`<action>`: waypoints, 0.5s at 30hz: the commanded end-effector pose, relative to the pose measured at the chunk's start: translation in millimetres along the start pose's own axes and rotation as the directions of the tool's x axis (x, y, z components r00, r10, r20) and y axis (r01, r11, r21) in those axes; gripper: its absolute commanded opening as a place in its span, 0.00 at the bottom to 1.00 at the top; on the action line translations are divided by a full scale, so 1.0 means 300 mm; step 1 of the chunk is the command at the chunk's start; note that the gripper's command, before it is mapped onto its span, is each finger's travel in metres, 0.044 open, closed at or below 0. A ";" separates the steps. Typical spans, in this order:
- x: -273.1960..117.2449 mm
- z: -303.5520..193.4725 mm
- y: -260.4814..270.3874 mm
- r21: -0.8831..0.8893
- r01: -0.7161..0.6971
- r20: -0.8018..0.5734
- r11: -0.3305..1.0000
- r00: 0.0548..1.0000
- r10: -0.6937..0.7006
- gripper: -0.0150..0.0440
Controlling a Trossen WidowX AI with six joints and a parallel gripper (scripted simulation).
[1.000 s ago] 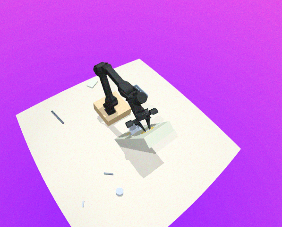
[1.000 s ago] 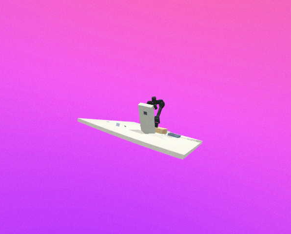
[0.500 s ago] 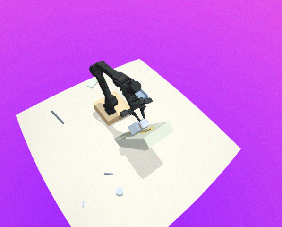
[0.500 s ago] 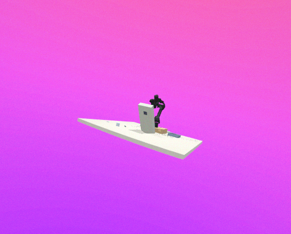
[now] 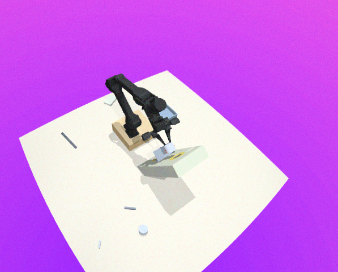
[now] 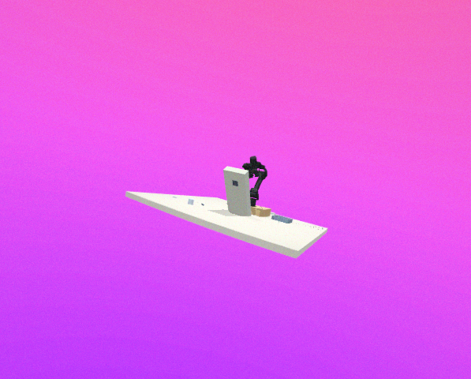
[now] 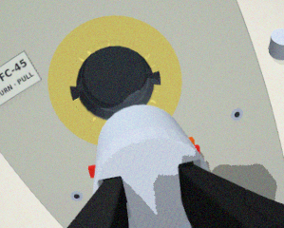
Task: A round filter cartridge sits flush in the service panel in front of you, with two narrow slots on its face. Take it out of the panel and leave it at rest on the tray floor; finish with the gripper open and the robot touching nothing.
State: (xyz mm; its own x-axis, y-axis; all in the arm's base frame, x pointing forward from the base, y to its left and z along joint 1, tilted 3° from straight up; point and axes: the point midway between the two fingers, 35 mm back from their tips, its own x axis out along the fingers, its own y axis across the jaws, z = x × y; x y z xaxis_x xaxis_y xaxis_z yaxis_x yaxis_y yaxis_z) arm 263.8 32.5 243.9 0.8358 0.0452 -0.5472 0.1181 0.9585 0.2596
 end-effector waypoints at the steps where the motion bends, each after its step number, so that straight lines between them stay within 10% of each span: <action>1: 0.004 -0.041 -0.017 -0.005 0.001 0.009 1.000 1.000 -0.001 0.25; 15: 0.021 -0.135 -0.051 -0.002 0.001 -0.004 1.000 1.000 -0.001 0.34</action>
State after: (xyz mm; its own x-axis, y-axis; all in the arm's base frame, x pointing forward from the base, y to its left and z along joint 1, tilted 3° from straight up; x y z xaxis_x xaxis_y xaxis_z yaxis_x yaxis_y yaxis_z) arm 245.0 29.3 202.5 0.8320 0.0445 -0.5530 0.1192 0.9592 0.2564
